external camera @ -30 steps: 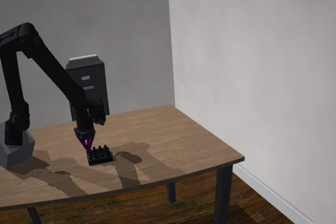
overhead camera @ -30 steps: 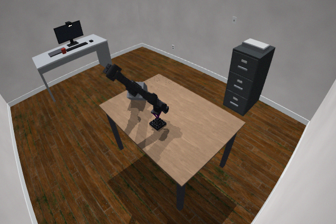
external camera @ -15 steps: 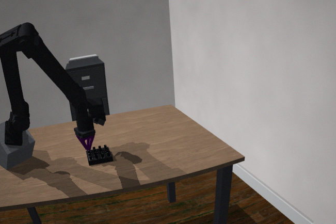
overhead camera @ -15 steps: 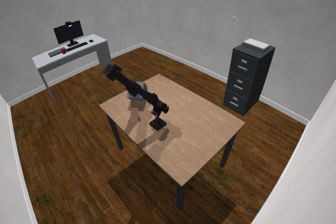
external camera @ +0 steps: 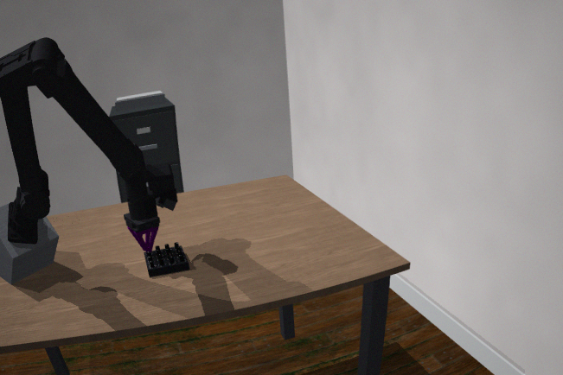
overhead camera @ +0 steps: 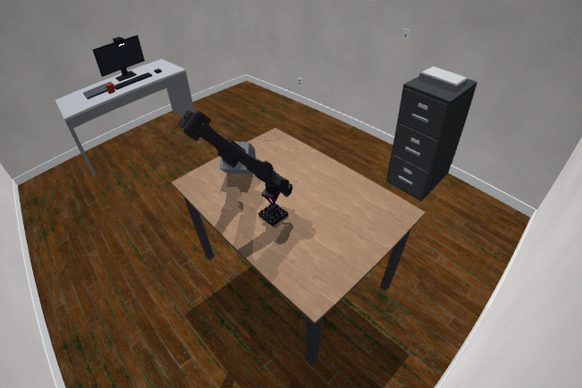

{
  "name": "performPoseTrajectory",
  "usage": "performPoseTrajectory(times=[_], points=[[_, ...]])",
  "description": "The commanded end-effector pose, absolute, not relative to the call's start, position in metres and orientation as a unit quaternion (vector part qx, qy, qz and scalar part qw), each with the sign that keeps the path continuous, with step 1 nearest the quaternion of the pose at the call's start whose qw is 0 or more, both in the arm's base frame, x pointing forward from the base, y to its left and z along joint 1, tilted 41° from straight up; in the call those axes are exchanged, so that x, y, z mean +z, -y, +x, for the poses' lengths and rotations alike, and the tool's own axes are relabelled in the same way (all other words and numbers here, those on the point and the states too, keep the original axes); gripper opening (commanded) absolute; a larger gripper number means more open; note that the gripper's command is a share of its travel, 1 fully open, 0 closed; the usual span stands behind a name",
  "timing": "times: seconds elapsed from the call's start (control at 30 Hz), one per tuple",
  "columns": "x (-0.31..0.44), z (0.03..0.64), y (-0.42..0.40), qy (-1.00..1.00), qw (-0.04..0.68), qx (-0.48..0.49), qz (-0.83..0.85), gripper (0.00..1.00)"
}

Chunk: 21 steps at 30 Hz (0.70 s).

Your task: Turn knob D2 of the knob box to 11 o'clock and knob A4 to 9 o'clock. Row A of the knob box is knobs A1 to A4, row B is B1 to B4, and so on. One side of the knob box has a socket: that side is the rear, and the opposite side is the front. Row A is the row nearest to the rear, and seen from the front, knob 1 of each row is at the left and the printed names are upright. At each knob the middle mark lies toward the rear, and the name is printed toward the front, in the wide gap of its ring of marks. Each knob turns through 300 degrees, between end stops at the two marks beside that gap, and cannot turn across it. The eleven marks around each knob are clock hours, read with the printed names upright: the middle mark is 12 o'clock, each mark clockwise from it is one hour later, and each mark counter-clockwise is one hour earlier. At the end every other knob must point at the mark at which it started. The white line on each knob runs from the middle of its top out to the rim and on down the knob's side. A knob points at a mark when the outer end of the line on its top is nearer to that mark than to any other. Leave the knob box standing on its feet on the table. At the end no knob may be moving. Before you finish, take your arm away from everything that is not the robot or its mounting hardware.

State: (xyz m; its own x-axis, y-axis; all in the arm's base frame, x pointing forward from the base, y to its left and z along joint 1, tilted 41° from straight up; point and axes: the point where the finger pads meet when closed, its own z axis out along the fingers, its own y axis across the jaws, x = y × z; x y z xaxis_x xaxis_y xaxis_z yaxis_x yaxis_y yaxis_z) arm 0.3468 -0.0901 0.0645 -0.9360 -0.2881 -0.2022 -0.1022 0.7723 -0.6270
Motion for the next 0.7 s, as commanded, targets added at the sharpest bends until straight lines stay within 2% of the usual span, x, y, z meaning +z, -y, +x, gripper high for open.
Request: performPoseTrajectory(times=[0.0,0.17,0.2,0.67], points=[[0.0660,0.3506,0.0886,-0.929,0.151,-0.320,-0.110,0.18],[0.0660,0.3506,0.0886,-0.929,0.151,-0.320,-0.110,0.18],[0.0660,0.3506,0.0886,-0.929,0.151,-0.320,-0.110,0.07],[0.0662,0.3504,0.0890,-0.928,0.151,-0.321,-0.109,0.07]])
